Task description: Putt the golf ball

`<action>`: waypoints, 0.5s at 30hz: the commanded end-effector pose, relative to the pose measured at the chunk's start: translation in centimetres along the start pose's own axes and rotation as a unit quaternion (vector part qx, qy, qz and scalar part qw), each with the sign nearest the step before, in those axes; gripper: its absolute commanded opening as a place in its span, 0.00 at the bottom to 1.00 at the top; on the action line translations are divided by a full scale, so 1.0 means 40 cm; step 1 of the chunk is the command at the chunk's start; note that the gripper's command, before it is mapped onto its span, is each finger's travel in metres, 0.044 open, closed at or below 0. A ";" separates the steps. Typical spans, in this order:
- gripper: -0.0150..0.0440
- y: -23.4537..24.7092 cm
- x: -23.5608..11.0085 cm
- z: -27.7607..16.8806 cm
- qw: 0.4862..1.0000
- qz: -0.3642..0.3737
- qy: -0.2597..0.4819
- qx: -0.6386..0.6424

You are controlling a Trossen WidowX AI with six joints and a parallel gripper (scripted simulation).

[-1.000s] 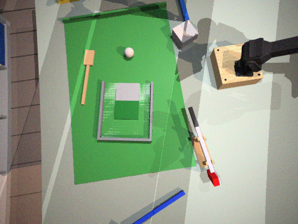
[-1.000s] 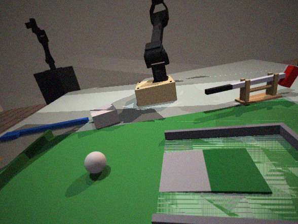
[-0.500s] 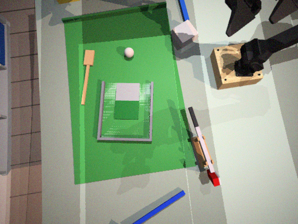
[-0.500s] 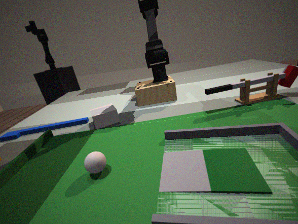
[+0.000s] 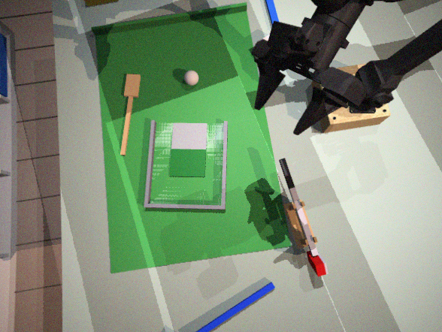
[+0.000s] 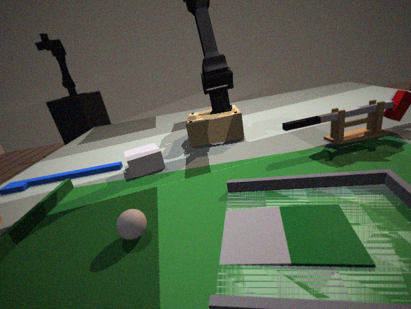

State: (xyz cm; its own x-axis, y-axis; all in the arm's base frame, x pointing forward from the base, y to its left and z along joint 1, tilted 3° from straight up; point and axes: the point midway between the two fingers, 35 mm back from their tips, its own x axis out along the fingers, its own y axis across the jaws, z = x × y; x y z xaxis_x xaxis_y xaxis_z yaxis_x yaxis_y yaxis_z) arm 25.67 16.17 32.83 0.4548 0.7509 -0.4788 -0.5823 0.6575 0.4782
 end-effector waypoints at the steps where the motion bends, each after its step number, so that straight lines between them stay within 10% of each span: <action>1: 1.00 -0.078 0.126 -0.113 0.987 -0.021 0.104 -0.123; 15: 1.00 -0.190 0.288 -0.429 0.847 0.044 0.339 -0.407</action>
State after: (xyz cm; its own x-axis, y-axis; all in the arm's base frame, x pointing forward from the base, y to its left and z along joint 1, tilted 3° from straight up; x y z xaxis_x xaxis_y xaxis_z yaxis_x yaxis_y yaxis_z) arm 25.83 18.94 17.15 0.1877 0.5477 -0.8154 -0.9183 0.3923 0.0521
